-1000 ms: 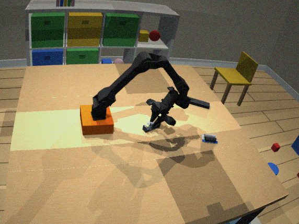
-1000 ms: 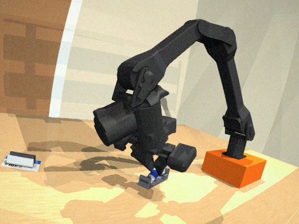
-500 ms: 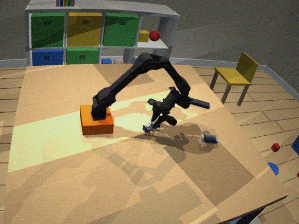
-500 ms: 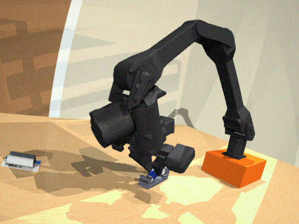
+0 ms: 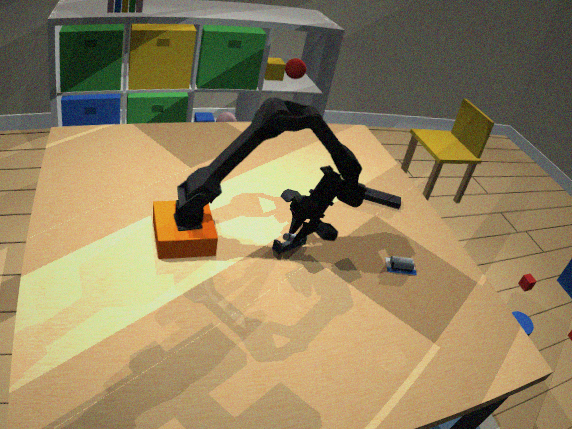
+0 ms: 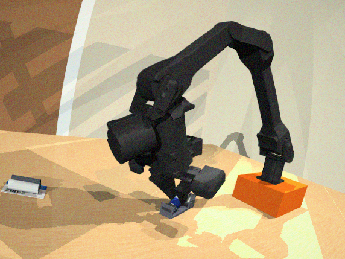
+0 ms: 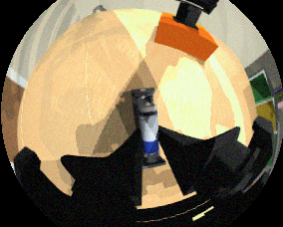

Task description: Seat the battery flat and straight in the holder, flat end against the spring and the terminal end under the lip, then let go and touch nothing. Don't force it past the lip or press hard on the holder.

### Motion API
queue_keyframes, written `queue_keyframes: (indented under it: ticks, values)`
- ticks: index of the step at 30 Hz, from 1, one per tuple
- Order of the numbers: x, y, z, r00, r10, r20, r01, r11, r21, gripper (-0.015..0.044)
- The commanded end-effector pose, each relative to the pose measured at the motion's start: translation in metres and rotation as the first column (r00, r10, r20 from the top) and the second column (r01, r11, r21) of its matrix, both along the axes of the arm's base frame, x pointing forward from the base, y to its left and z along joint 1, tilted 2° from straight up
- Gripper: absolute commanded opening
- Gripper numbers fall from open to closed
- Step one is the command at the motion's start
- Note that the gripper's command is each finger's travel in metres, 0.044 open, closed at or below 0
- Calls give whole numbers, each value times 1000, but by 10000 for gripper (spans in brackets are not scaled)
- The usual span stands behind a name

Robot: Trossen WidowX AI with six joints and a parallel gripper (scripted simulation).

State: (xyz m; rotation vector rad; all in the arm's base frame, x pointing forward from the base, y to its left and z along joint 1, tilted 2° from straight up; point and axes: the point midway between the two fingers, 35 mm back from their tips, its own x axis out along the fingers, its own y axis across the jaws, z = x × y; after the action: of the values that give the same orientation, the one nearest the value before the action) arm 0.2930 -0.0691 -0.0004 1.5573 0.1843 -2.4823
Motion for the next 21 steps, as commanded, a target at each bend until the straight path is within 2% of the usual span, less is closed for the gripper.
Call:
queue_keyframes:
  ticks: [1,21]
  values:
    - [2,0,-2,999,-1,34,0,1000,13,59]
    - [-2,-1,-5,990,-6,138,-1,999,51,59]
